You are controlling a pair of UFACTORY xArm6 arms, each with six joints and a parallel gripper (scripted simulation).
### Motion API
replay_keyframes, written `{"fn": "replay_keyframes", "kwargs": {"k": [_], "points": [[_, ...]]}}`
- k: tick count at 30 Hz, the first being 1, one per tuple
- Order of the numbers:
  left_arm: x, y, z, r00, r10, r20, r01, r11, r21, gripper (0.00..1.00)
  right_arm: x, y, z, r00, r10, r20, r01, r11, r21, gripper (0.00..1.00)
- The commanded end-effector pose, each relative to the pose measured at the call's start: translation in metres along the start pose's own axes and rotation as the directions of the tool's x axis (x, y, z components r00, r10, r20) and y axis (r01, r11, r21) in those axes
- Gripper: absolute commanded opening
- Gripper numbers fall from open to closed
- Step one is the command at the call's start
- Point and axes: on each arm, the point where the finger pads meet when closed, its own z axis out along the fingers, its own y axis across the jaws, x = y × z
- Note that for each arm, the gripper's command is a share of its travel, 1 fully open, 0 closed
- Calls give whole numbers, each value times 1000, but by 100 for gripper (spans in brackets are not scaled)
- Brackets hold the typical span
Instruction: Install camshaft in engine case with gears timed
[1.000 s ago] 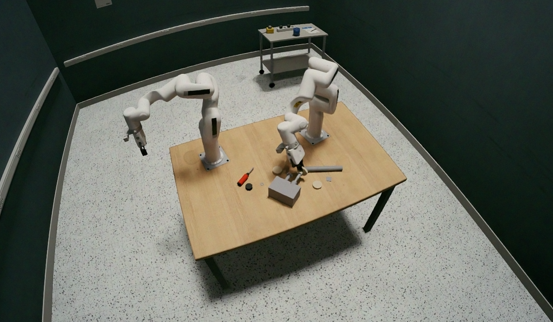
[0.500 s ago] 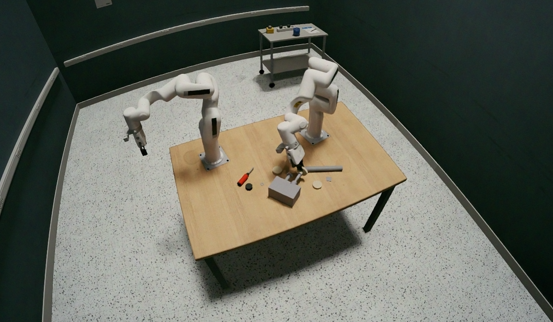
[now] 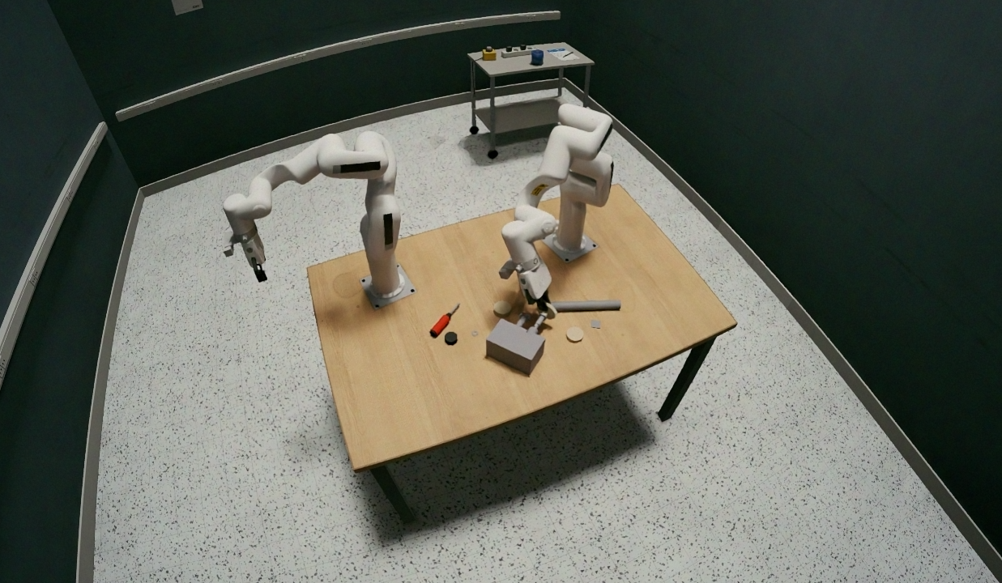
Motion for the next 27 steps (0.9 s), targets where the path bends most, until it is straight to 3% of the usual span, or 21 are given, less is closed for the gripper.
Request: {"fn": "replay_keyframes", "kwargs": {"k": [1, 27], "points": [[-1, -3, -1, 1000, -2, 0, 2, 1000, 4, 9, 1, 0, -2, 1000, 0, -4, 0, 1000, 0, 100], [-1, -9, -1, 1000, -2, 0, 2, 1000, 4, 9, 1, 0, -2, 1000, 0, -4, 0, 1000, 0, 100]]}}
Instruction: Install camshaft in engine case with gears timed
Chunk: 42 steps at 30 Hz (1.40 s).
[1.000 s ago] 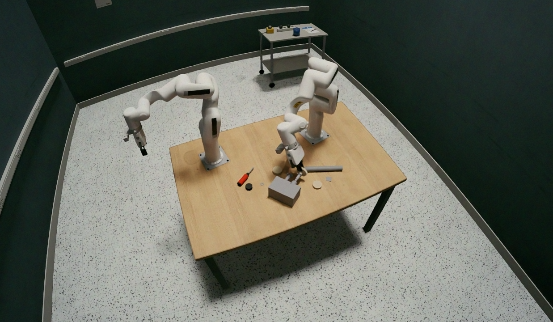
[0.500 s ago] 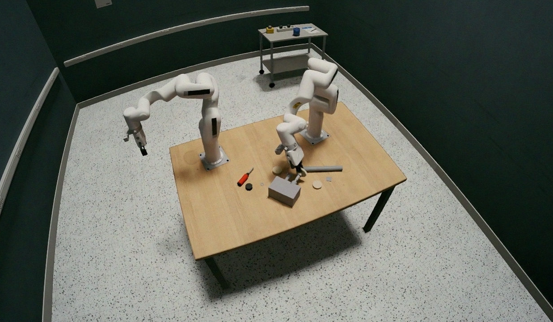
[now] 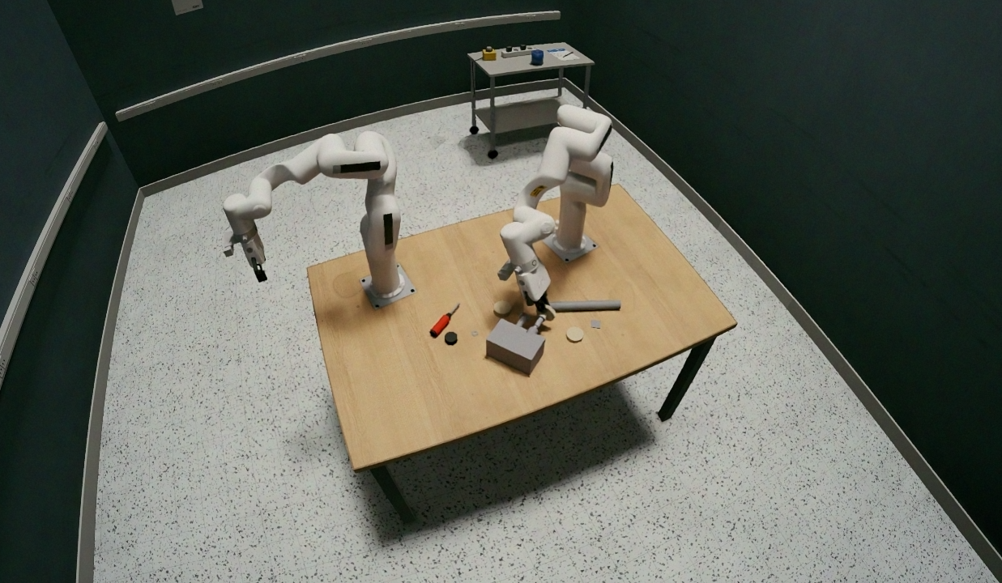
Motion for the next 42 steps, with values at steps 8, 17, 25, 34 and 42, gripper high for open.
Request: {"fn": "replay_keyframes", "kwargs": {"k": [8, 17, 25, 34, 42], "points": [[-1, -1, -1, 1000, -2, 0, 2, 1000, 4, 9, 1, 0, -2, 1000, 0, -4, 0, 1000, 0, 100], [-1, -1, -1, 1000, -2, 0, 2, 1000, 4, 9, 1, 0, -2, 1000, 0, -4, 0, 1000, 0, 100], [-1, -2, -1, 1000, -2, 0, 2, 1000, 4, 9, 1, 0, -2, 1000, 0, -4, 0, 1000, 0, 100], [-1, -5, -1, 1000, -2, 0, 2, 1000, 4, 9, 1, 0, -2, 1000, 0, -4, 0, 1000, 0, 100], [-1, -9, -1, 1000, -2, 0, 2, 1000, 4, 9, 1, 0, -2, 1000, 0, -4, 0, 1000, 0, 100]]}}
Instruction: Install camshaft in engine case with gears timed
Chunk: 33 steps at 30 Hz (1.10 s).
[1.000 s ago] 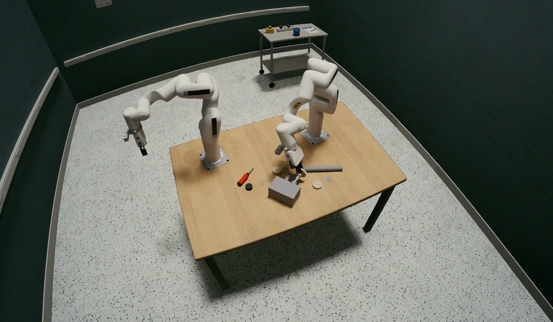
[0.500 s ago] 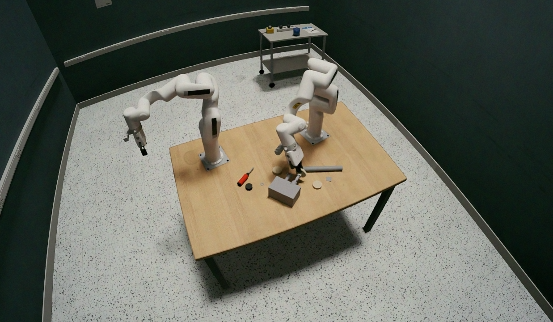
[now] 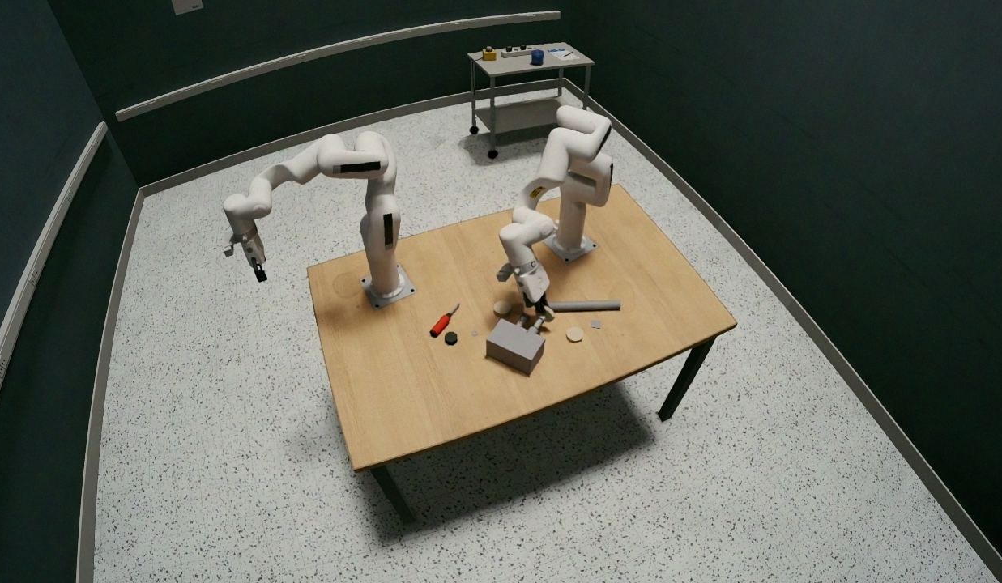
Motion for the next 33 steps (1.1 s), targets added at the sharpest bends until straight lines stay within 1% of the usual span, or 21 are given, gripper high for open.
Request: {"fn": "replay_keyframes", "kwargs": {"k": [1, 33], "points": [[-1, -3, -1, 1000, -2, 0, 2, 1000, 4, 9, 1, 0, -2, 1000, 0, -4, 0, 1000, 0, 100], [-1, -8, -1, 1000, -2, 0, 2, 1000, 4, 9, 1, 0, -2, 1000, 0, -4, 0, 1000, 0, 100]]}}
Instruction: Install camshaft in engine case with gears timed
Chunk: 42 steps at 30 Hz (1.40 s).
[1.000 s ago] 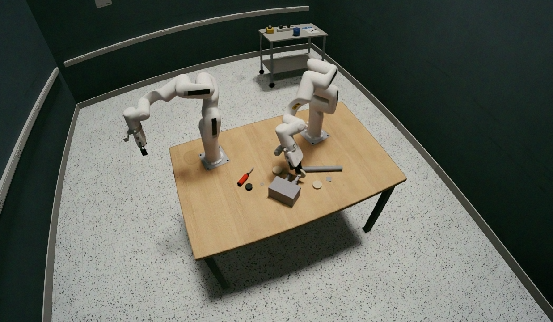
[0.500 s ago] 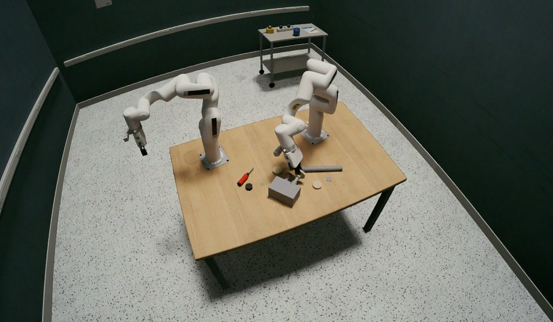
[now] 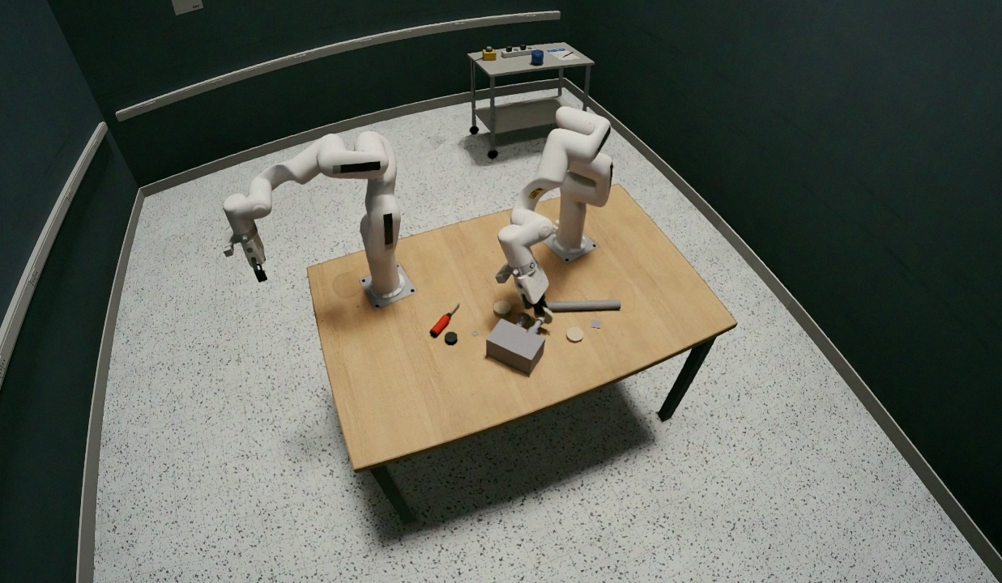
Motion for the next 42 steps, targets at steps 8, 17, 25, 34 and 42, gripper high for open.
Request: {"fn": "replay_keyframes", "kwargs": {"k": [8, 17, 25, 34, 42], "points": [[-1, -1, -1, 1000, -2, 0, 2, 1000, 4, 9, 1, 0, -2, 1000, 0, -4, 0, 1000, 0, 100], [-1, -3, -1, 1000, -2, 0, 2, 1000, 4, 9, 1, 0, -2, 1000, 0, -4, 0, 1000, 0, 100], [-1, -6, -1, 1000, -2, 0, 2, 1000, 4, 9, 1, 0, -2, 1000, 0, -4, 0, 1000, 0, 100], [-1, -14, -1, 1000, -2, 0, 2, 1000, 4, 9, 1, 0, -2, 1000, 0, -4, 0, 1000, 0, 100], [-1, -19, -1, 1000, -2, 0, 2, 1000, 4, 9, 1, 0, -2, 1000, 0, -4, 0, 1000, 0, 100]]}}
